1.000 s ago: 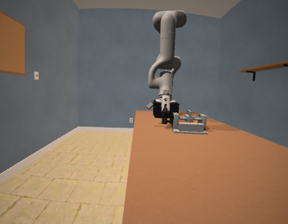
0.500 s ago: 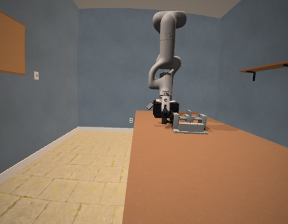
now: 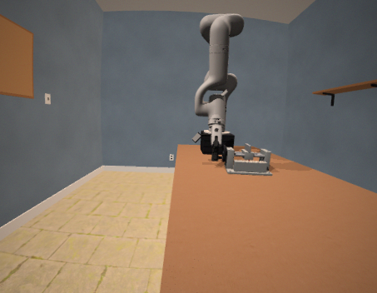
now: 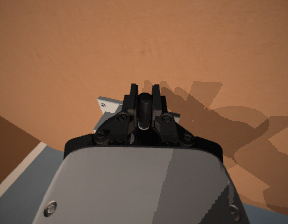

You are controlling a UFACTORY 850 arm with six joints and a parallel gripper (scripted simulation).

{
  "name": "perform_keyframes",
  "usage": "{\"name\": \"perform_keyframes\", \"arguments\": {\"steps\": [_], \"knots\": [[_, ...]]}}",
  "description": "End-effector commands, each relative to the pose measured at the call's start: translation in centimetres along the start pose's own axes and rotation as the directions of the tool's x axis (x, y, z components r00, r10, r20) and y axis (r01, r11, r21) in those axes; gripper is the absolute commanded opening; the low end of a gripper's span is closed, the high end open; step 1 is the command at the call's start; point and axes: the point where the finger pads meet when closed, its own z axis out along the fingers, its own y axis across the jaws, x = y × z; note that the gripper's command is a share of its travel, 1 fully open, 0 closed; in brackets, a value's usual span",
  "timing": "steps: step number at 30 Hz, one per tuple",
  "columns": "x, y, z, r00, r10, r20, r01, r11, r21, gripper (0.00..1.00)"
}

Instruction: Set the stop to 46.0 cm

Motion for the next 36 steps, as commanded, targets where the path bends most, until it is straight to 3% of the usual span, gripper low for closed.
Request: {"name": "perform_keyframes", "arguments": {"steps": [1,20,36], "knots": [[0.0,0.4,-0.5,1.000,0.000,0.000,0.000,1.000,0.001,0.06],[0.0,0.8,-2.6,1.000,0.000,0.000,0.000,1.000,0.001,0.06],[0.0,-0.5,-4.6,1.000,0.000,0.000,0.000,1.000,0.001,0.06]]}}
